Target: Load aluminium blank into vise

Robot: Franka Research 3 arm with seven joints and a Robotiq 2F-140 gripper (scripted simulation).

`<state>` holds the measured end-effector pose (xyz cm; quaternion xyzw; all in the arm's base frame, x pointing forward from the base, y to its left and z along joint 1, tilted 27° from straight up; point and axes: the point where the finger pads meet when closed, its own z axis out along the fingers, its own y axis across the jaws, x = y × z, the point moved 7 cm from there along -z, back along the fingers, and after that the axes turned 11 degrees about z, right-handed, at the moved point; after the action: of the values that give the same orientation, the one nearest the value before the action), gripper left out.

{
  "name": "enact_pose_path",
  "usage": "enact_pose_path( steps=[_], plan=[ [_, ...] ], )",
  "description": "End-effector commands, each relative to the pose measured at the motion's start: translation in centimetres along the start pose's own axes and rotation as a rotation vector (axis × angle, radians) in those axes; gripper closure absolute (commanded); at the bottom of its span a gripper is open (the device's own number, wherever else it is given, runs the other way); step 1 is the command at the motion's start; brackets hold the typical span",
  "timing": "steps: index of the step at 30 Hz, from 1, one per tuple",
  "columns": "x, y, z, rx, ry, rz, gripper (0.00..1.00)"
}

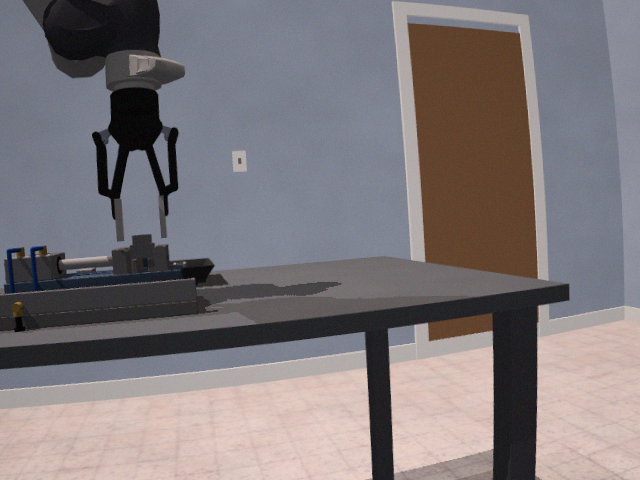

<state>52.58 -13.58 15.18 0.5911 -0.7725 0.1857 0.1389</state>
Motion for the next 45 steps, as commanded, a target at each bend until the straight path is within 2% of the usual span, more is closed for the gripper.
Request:
enact_pose_path(
  steps=[1,31,32,45],
  plan=[
    [-0.08,0.08,0.12,0.0,0.001,-0.005,0.6],
    [-0.08,0.08,0.12,0.0,0.001,-0.005,0.6],
    [-0.08,0.08,0.12,0.0,0.001,-0.005,1.0],
    [-0.08,0.08,0.12,0.0,0.001,-0.005,1.0]
  ],
)
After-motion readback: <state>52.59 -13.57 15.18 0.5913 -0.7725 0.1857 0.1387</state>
